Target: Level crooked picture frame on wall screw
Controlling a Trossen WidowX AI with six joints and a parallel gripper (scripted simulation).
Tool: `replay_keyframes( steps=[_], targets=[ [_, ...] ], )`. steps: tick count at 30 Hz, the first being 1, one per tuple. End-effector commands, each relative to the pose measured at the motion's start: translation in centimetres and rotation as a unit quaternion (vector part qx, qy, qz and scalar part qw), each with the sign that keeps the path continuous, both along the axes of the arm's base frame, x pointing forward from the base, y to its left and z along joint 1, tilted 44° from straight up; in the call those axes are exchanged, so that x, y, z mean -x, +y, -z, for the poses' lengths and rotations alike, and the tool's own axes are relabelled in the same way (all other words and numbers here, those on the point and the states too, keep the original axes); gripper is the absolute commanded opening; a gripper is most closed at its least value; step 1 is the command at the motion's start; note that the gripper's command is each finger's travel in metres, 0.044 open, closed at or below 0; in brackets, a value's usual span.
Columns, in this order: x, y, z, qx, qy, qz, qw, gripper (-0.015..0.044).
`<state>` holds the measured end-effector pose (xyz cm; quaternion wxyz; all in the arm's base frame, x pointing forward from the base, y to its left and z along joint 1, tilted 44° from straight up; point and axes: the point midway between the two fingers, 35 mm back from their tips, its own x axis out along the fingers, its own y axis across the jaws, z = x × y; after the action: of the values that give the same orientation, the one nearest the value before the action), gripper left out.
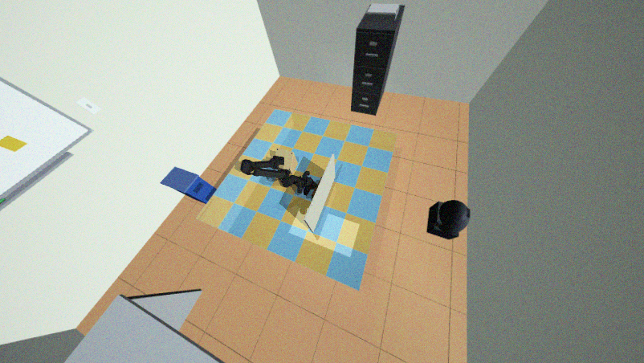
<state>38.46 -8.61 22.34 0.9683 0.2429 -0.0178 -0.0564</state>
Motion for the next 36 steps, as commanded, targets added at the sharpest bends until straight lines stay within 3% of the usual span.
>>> replay_keyframes(
  steps=[1,26,36],
  targets=[
    [-0.04,-0.01,-0.09,0.000,-0.003,-0.003,1.000,0.0000],
    [-0.02,-0.25,0.13,-0.003,0.000,0.000,1.000,0.0000],
    [-0.02,-0.21,0.09,-0.049,-0.006,-0.001,0.999,0.0000]
  ],
)
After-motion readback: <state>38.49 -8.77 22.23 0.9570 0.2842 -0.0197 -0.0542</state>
